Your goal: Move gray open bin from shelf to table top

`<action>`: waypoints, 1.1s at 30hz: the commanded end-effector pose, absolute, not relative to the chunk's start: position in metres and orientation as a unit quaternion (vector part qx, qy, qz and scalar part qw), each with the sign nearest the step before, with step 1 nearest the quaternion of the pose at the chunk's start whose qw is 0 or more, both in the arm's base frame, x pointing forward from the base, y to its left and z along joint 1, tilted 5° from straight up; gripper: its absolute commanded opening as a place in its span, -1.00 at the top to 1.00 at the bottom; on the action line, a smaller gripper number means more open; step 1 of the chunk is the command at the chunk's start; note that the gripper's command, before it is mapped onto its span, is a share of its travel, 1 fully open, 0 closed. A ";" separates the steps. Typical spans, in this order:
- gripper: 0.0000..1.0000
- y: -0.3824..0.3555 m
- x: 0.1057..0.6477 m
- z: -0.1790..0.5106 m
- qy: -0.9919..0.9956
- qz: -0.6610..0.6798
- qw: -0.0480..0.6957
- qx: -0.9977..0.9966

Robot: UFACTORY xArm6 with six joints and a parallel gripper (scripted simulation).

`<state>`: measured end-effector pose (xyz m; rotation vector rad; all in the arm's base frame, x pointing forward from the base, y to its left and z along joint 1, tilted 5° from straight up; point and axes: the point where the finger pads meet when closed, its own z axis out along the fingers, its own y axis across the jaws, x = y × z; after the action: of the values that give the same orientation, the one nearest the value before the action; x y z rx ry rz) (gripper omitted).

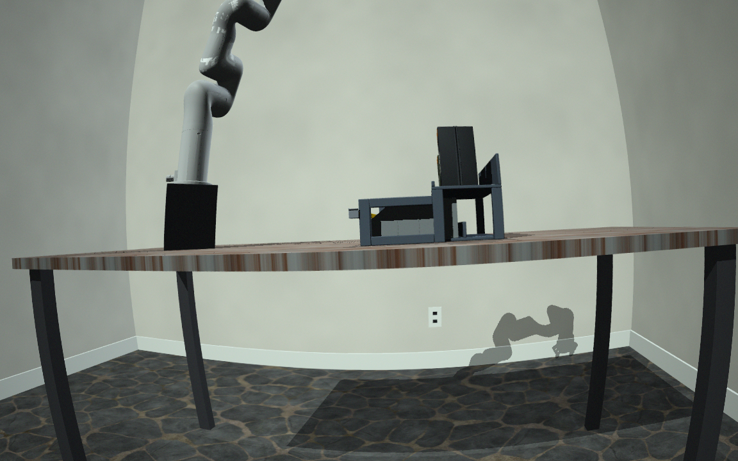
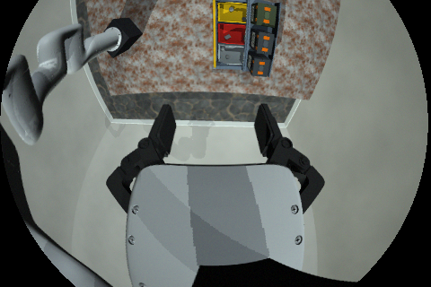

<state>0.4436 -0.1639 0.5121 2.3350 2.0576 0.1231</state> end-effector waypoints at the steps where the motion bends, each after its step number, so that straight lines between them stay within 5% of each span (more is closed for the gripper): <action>1: -1.00 -0.164 0.443 0.514 0.660 0.040 0.015 0.750; 33: -1.00 -0.160 0.443 0.514 0.660 0.040 0.015 0.750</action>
<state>0.4431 -0.1601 0.5121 2.3352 2.0576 0.1231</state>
